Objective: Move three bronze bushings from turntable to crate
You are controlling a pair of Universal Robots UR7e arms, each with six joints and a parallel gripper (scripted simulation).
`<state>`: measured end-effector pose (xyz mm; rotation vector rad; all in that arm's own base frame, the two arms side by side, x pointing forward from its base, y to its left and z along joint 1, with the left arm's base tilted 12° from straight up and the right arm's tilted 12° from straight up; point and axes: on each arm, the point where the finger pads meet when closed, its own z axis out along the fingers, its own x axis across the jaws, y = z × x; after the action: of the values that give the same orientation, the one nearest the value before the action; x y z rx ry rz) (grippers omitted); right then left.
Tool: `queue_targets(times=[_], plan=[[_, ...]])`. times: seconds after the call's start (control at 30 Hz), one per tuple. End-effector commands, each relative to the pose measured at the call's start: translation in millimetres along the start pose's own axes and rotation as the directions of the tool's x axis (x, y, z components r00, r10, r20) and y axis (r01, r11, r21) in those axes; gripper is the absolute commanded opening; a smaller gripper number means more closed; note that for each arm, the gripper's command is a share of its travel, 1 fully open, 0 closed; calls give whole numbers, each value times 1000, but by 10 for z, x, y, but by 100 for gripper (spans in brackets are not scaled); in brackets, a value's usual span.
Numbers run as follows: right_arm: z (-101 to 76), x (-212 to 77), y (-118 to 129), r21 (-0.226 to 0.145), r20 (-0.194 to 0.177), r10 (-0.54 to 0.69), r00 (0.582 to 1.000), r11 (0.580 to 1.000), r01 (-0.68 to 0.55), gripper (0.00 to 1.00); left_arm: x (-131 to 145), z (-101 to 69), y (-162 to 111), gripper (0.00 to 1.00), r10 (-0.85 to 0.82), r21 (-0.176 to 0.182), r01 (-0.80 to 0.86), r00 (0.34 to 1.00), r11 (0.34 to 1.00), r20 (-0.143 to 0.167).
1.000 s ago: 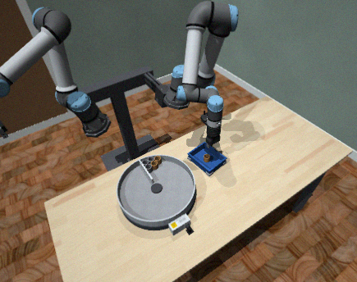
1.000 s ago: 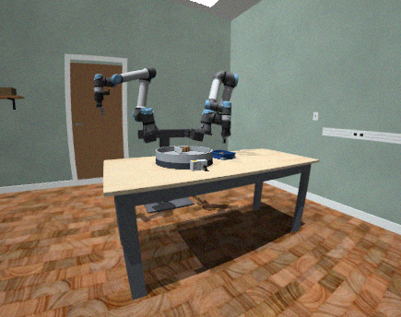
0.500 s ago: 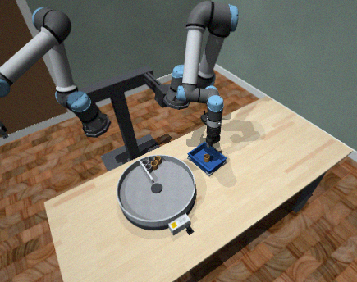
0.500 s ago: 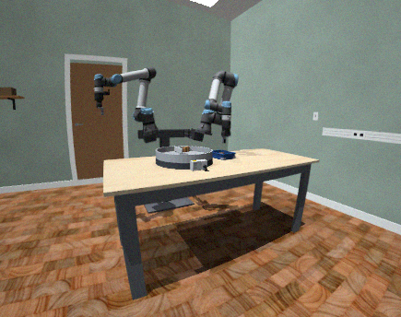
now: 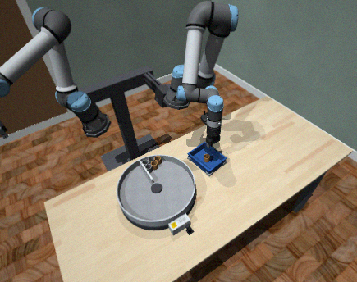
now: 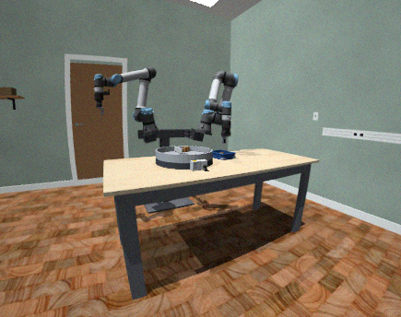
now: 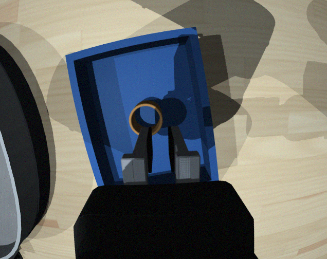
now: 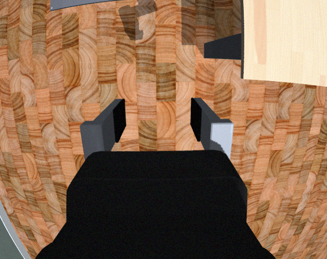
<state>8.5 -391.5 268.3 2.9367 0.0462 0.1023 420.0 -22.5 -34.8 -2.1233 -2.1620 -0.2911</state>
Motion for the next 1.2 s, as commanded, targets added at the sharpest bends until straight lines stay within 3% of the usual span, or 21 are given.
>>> queue_targets(times=[0.0, 1.17], plan=[[0, -9, -9, 0, 0, 1, 1000, 1000, -1, 100, -15, -17, 18, 38, 0, -4, 0, 1000, 1000, 3], [0, -9, -9, 0, 0, 1, 1000, 1000, -1, 100, -110, 3, -47, 36, 23, 2, -23, 1000, 1000, 0]])
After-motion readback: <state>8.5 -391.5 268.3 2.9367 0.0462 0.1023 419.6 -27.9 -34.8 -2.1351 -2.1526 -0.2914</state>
